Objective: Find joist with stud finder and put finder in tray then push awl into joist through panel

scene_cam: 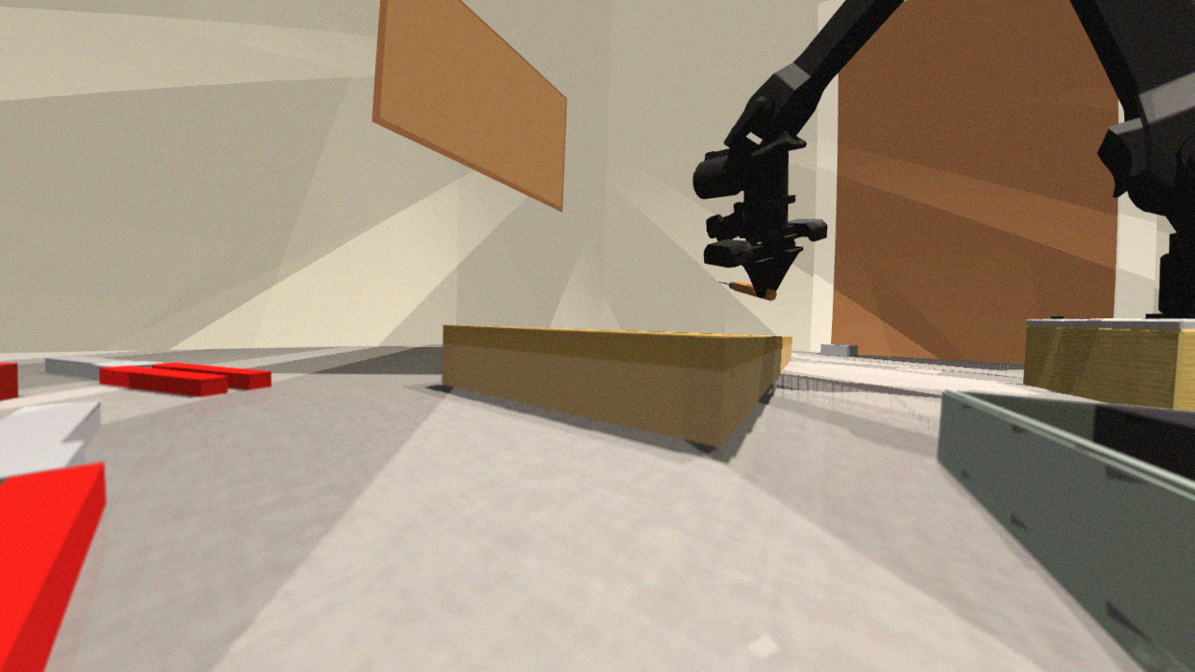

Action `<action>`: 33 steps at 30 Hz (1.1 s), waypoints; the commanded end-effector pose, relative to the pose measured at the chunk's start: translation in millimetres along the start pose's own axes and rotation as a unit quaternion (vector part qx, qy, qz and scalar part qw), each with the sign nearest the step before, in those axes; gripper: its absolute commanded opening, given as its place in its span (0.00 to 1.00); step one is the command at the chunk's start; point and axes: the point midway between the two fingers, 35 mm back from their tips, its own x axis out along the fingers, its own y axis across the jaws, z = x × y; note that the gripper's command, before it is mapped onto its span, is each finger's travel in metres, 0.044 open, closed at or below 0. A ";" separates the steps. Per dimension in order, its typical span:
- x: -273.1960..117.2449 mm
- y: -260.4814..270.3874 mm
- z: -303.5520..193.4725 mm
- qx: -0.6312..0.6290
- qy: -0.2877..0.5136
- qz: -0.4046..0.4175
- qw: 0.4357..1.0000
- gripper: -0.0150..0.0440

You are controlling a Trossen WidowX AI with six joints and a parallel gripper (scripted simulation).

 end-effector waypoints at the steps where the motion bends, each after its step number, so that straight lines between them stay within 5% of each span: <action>1: -3.5 2.9 -1.5 -0.106 0.008 -0.044 0.993 0.25; 16: -32.2 13.5 -0.7 -0.466 0.058 -0.190 0.862 0.25; 33: -84.3 41.1 13.8 -0.763 0.152 -0.333 0.533 0.25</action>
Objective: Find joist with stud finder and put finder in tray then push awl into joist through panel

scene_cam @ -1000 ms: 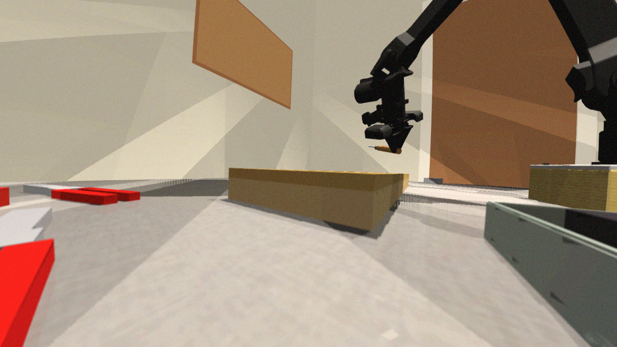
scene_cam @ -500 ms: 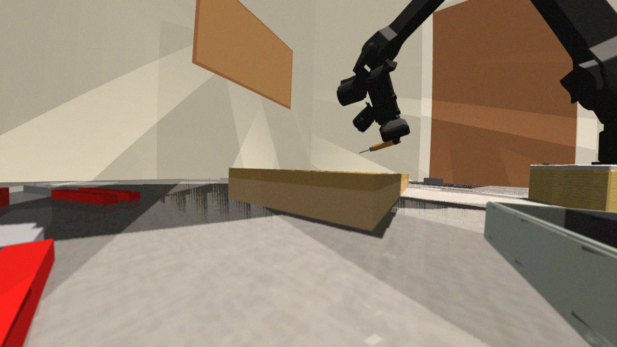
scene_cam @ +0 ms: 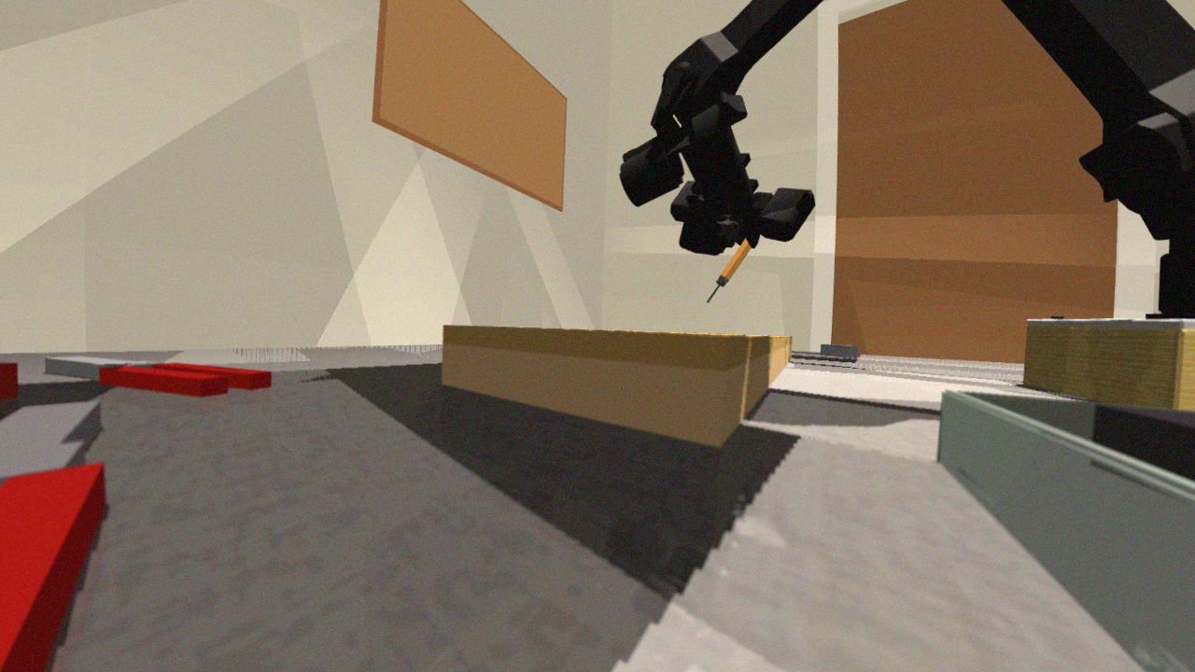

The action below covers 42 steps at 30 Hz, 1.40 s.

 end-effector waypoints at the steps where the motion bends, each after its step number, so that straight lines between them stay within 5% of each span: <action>1: -15.2 -9.7 -0.2 -0.109 0.038 -0.038 0.993 0.25; 7: -34.0 -20.0 -0.7 -0.220 0.081 -0.074 0.969 0.25; 42: -20.9 -8.8 26.5 -0.221 0.081 -0.074 0.969 0.25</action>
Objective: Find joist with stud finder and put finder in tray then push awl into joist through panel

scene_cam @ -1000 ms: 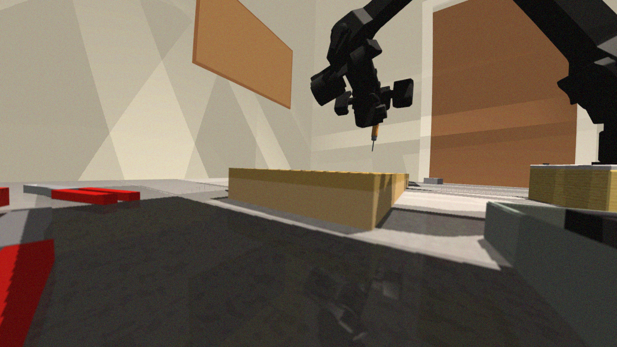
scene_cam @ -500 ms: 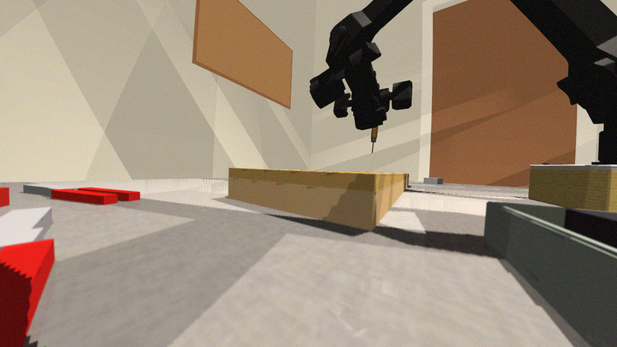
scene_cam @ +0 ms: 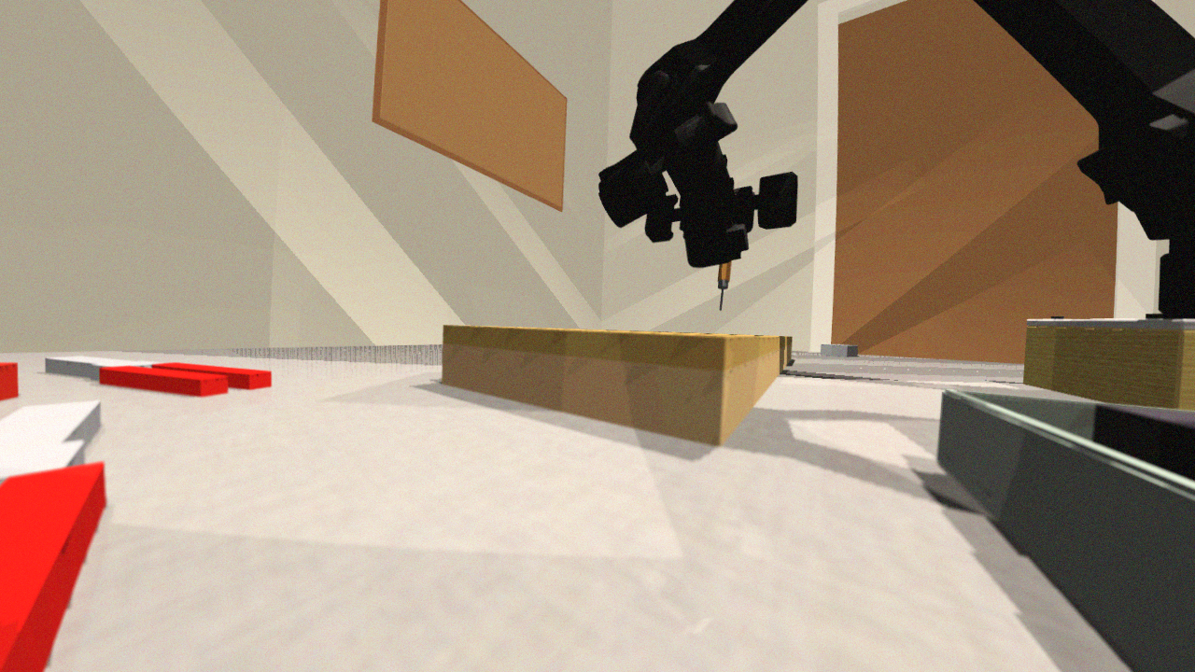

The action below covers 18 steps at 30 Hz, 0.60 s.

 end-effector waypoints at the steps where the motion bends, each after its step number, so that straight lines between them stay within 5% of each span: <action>1: 2.3 0.2 8.0 -0.004 0.004 0.000 1.000 0.25; 18: 7.4 0.6 28.8 -0.004 0.004 0.000 1.000 0.25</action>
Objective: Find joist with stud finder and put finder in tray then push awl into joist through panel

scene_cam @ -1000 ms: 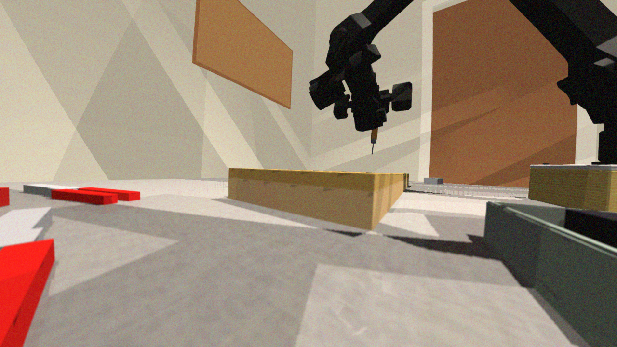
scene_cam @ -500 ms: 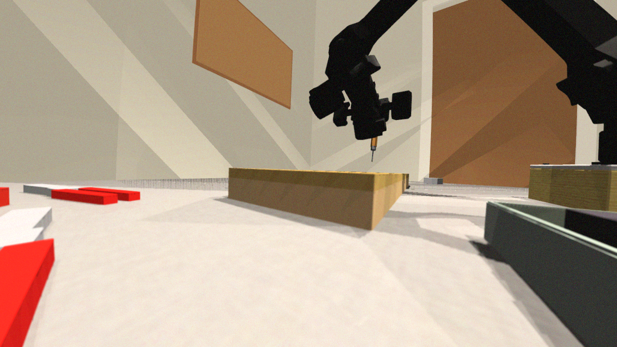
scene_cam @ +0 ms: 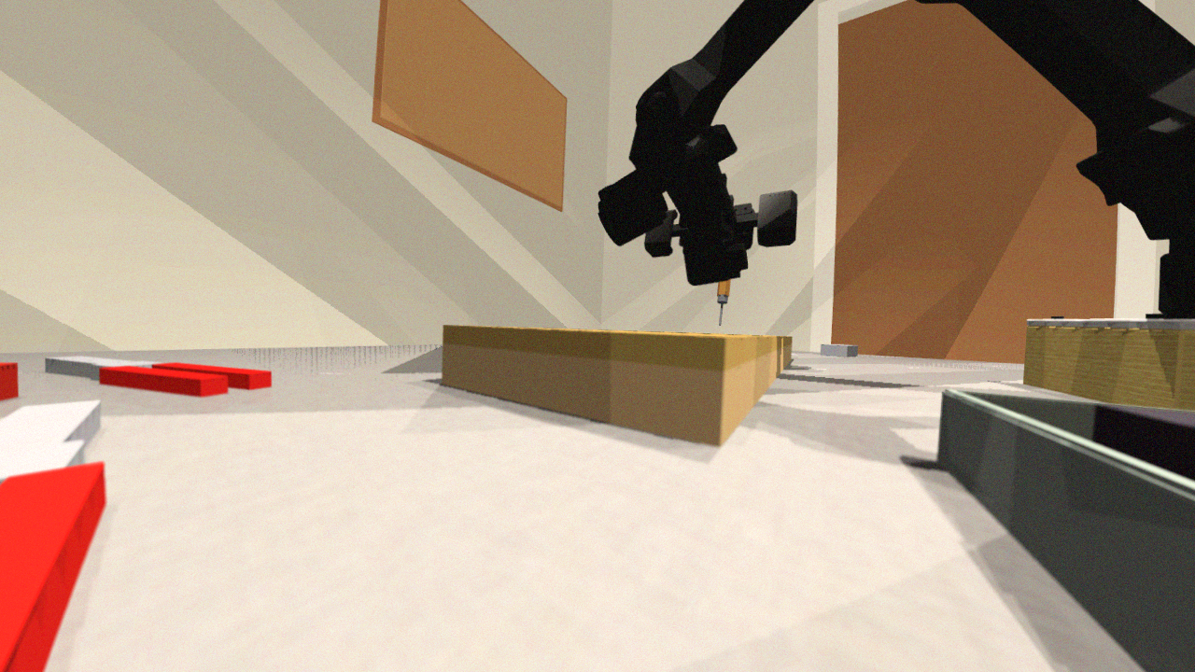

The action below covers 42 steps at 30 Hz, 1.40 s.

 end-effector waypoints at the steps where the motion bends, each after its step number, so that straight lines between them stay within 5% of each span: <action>1: 2.6 0.4 9.2 -0.003 0.003 0.000 1.000 0.25; 42: 6.2 0.7 23.9 -0.002 0.003 0.000 1.000 0.25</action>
